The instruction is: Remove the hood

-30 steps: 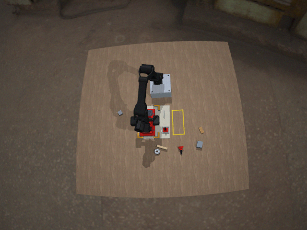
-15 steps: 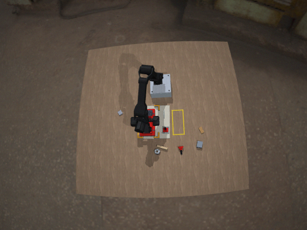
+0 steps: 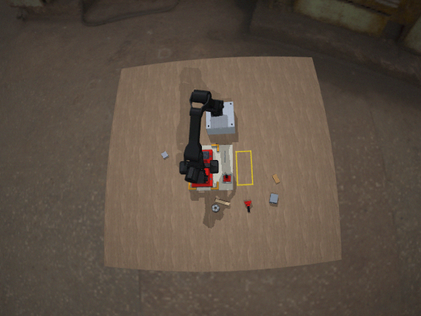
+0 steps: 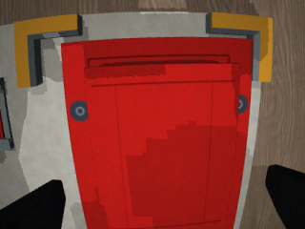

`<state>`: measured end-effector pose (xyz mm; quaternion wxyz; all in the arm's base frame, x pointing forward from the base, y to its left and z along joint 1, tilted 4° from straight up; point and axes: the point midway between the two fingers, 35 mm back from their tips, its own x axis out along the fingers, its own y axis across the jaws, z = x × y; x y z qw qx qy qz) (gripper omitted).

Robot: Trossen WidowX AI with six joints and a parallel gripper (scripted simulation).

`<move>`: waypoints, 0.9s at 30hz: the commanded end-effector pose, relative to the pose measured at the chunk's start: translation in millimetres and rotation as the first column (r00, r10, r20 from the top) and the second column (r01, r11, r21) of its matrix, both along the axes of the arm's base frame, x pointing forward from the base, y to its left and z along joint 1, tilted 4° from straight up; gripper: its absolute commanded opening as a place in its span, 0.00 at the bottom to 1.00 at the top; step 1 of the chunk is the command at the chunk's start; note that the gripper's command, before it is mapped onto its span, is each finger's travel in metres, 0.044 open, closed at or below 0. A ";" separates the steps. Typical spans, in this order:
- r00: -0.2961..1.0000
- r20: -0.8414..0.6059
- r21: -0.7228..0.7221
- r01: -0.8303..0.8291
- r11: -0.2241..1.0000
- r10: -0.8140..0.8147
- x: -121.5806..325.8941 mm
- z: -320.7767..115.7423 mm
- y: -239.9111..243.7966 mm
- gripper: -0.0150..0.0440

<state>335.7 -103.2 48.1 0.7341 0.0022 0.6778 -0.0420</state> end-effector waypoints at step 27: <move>1.000 -0.003 -0.003 0.000 1.000 0.000 0.1 -18.2 -1.9 1.00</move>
